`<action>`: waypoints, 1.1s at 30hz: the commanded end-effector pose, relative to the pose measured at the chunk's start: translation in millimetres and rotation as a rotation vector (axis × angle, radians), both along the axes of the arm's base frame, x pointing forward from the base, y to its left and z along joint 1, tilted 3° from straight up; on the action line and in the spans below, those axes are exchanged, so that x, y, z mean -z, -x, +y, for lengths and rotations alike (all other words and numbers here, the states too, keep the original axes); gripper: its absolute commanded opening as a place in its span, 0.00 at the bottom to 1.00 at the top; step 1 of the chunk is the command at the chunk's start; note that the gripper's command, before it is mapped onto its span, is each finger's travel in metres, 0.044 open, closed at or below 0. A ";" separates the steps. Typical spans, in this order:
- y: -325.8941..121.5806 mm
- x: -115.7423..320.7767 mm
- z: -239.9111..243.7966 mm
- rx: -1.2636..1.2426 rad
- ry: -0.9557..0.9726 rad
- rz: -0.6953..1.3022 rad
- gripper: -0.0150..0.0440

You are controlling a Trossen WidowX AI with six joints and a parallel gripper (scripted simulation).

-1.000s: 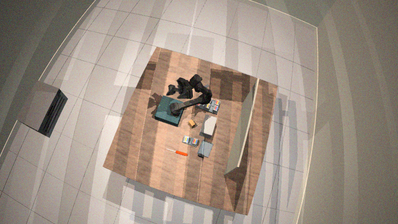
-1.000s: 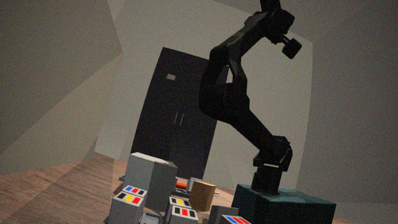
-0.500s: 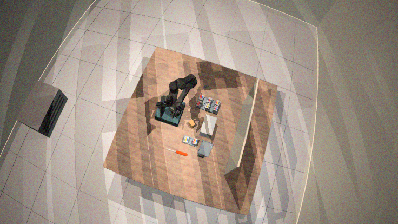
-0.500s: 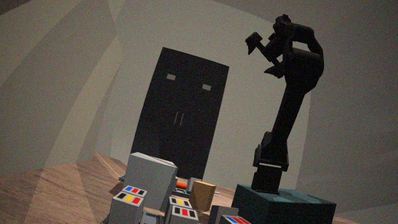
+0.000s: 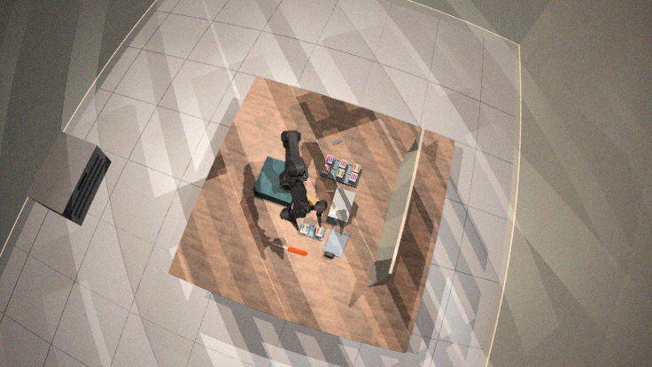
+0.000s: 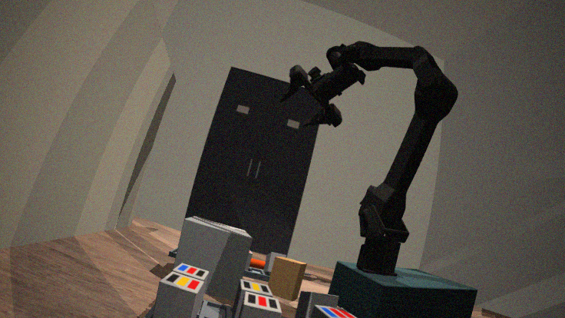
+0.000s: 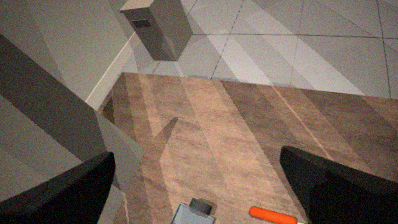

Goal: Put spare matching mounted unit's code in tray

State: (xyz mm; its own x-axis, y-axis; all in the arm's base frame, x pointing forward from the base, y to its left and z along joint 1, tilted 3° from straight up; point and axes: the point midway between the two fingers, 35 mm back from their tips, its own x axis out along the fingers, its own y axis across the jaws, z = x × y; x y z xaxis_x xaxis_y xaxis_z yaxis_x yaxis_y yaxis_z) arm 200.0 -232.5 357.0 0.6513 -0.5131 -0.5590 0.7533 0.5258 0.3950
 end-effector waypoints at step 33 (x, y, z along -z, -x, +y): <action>-167.2 177.4 280.0 -1.251 0.011 0.964 1.00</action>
